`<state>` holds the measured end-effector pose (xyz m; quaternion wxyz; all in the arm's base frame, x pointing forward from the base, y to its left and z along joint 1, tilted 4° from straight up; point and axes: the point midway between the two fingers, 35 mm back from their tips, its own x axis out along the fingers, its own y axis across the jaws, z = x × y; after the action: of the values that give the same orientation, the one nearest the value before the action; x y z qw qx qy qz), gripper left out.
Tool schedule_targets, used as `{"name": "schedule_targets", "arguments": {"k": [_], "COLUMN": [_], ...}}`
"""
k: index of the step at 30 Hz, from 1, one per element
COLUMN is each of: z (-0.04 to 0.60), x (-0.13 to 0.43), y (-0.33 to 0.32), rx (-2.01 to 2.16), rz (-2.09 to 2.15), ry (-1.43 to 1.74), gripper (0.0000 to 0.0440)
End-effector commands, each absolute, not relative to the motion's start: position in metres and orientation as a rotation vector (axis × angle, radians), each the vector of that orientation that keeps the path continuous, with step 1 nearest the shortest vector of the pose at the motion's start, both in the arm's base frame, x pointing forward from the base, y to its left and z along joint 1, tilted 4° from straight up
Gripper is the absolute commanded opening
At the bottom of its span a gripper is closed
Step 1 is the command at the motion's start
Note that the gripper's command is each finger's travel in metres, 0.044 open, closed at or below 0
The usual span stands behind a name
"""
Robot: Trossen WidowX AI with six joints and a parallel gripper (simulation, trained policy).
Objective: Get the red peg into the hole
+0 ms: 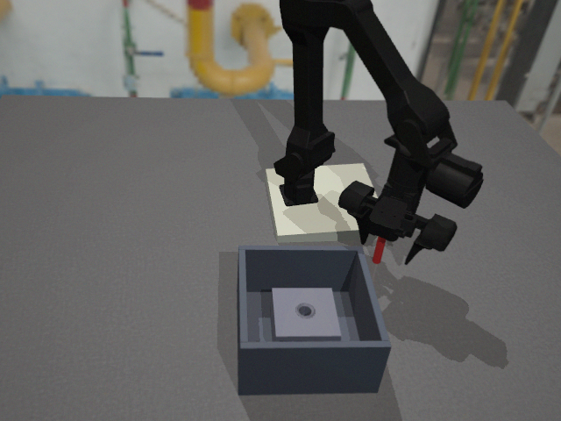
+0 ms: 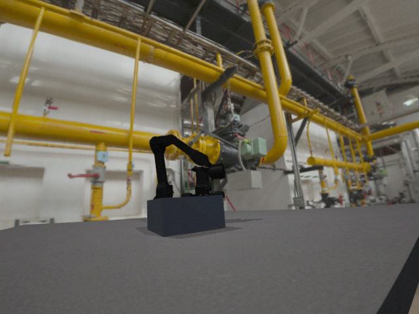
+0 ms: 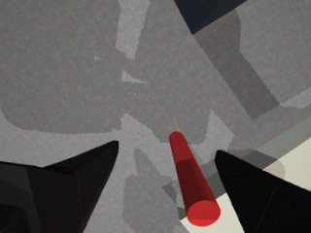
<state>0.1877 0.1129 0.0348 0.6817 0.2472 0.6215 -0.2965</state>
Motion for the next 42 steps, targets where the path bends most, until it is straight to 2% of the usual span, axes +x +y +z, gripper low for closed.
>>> {"name": "schedule_targets", "arguments": {"k": [1, 12, 13, 42], "z": [0.021, 0.013, 0.013, 0.144], "x": [0.184, 0.181, 0.181, 0.25], "y": [0.108, 0.101, 0.1, 0.039], "rx": [0.52, 0.473, 0.468, 0.54], "rz": [-0.684, -0.738, -0.743, -0.795], "ry": [1.403, 1.434, 1.436, 1.089], "gripper": [0.0295, 0.0008, 0.0, 0.0]}}
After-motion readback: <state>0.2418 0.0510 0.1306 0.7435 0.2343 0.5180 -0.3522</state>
